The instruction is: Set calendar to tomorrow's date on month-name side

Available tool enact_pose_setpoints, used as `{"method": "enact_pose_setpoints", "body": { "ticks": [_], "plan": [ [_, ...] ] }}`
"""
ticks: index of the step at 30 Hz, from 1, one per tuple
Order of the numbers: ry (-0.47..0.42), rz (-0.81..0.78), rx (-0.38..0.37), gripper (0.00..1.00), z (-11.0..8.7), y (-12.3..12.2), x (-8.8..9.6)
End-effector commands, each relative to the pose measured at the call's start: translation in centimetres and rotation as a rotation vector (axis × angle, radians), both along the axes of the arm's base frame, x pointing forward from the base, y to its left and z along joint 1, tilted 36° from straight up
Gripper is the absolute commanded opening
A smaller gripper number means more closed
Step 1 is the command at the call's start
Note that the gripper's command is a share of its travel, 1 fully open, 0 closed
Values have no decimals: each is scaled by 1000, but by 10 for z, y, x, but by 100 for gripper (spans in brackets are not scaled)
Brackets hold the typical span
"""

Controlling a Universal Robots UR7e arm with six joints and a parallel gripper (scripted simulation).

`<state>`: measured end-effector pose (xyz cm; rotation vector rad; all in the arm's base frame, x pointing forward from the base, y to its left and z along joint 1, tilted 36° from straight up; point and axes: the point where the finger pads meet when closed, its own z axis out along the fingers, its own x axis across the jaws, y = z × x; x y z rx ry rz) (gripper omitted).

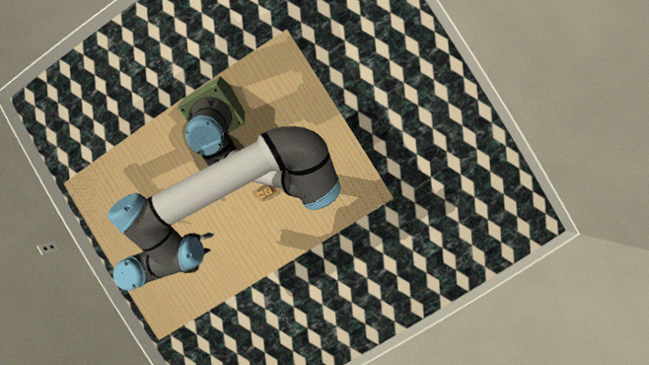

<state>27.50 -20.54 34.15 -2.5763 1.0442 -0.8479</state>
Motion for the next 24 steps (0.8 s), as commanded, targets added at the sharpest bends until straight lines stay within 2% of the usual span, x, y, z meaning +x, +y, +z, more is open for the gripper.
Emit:
{"method": "enact_pose_setpoints", "body": {
  "ticks": [1, 2, 8, 14, 16, 18, 24],
  "plan": [
    [-5, 80, -70, 100, -12, 38, 7],
    [-5, 81, -71, 100, -12, 38, 7],
    [4, 238, -188, 100, -47, 92, 15],
    [11, 371, -286, 100, -81, 131, 18],
    [12, 409, -314, 100, -91, 140, 19],
    [12, 409, -314, 100, -91, 140, 19],
    [16, 501, -382, 100, -117, 162, 19]
  ]
}}
